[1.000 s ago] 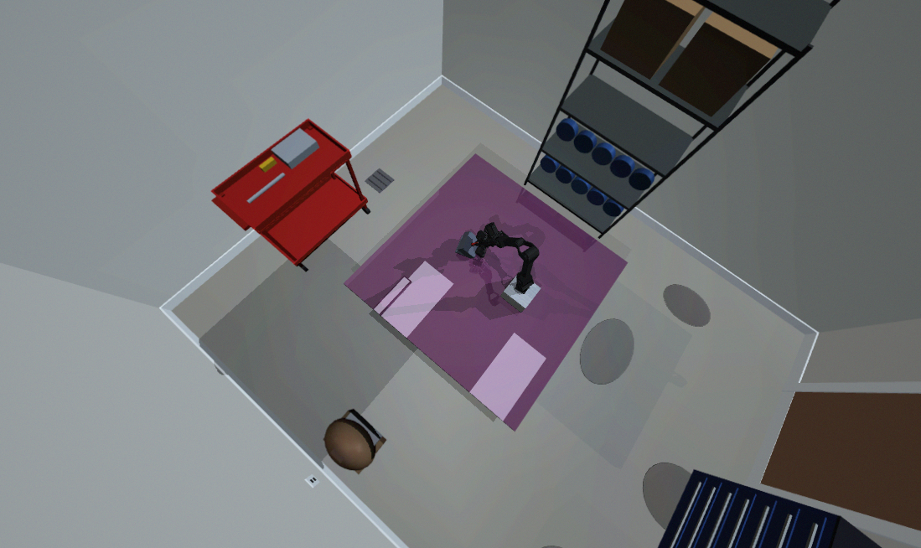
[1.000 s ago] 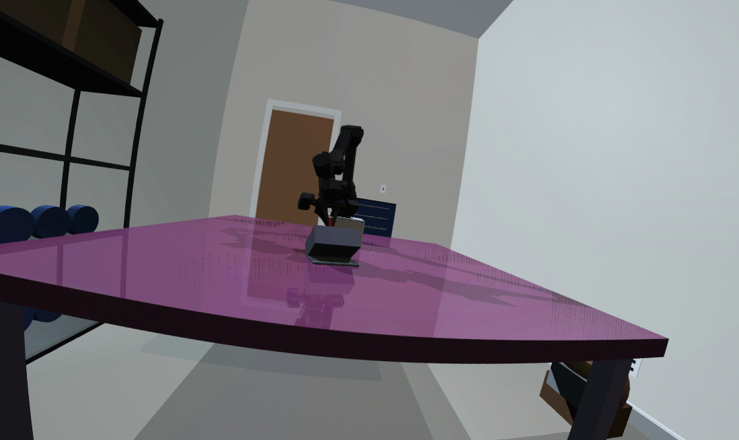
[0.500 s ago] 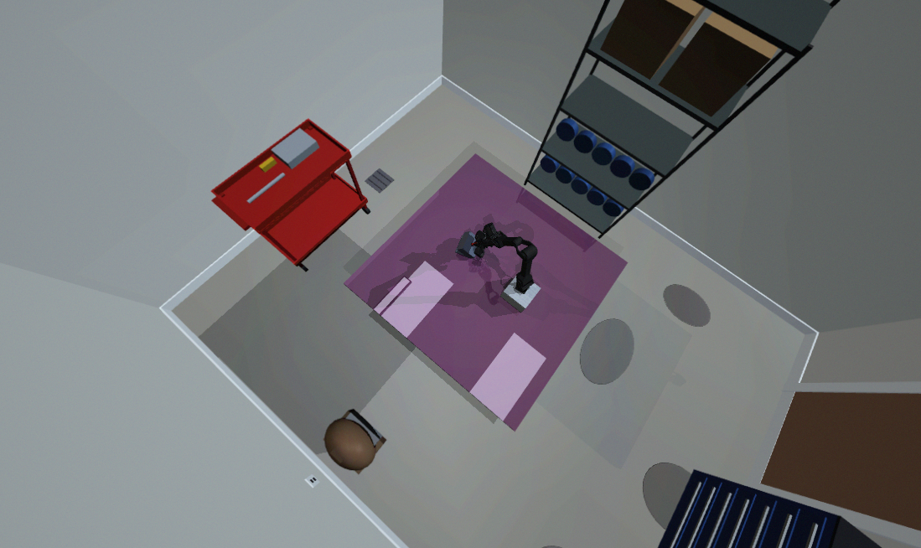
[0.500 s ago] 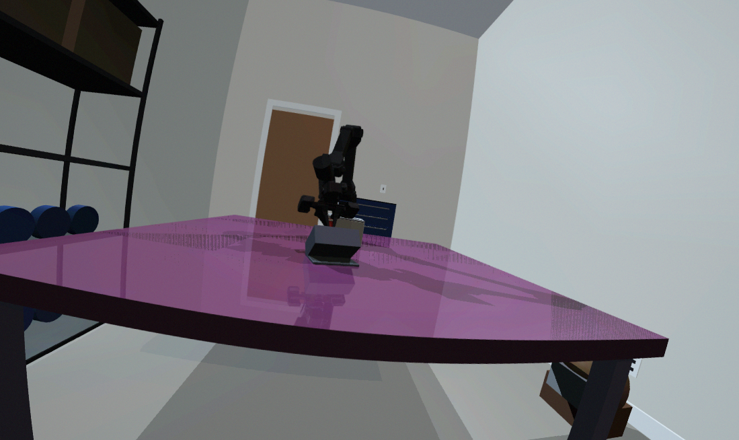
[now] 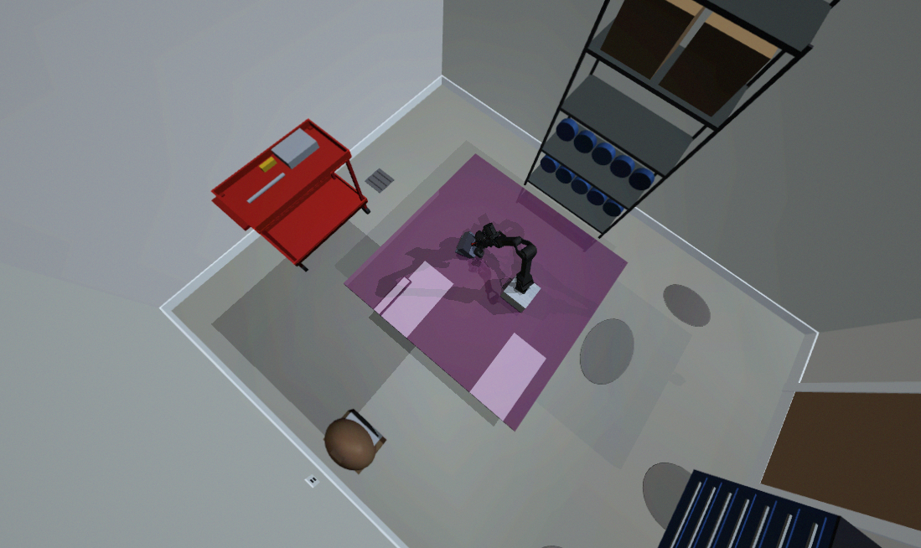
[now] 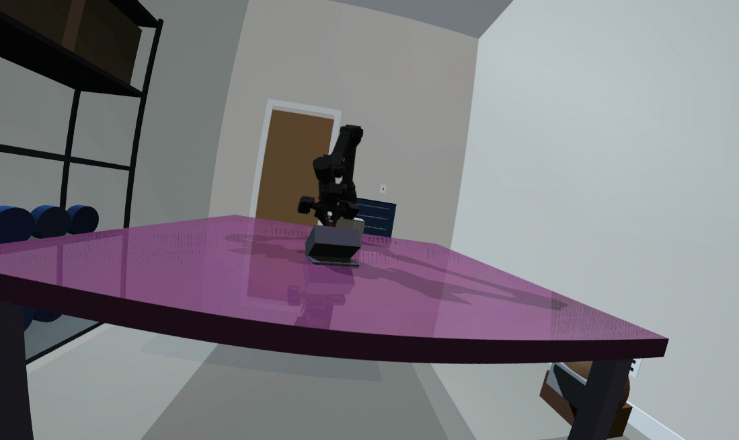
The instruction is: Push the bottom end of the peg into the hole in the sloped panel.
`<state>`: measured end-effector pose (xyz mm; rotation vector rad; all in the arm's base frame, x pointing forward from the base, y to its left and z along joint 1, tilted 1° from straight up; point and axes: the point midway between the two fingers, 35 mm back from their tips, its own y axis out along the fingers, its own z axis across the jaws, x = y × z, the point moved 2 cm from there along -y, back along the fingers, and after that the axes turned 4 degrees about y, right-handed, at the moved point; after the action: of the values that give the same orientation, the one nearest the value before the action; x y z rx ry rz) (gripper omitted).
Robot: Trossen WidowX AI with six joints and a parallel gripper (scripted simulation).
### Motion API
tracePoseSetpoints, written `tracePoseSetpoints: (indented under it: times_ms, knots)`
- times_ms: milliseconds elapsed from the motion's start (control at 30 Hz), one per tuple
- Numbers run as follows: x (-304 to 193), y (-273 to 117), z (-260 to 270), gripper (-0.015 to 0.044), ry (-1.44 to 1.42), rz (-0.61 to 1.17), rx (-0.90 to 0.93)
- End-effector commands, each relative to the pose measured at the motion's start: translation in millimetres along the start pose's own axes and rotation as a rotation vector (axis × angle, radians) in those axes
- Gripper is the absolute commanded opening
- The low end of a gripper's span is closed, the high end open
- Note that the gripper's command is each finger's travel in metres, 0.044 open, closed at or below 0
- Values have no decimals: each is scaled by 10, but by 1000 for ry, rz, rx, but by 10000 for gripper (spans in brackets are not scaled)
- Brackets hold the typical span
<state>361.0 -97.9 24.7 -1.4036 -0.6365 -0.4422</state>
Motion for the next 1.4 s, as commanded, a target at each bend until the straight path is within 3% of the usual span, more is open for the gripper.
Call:
tracePoseSetpoints:
  times_ms: [0, 33, 600, 1367]
  knots:
    - [0, -2, 0, 0, 0, 0, 0]
    - [0, -2, 0, 0, 0, 0, 0]
    - [4, -33, -3, 440, 0, 0, 0]
    - [35, -330, -34, 440, 2, 2, -4]
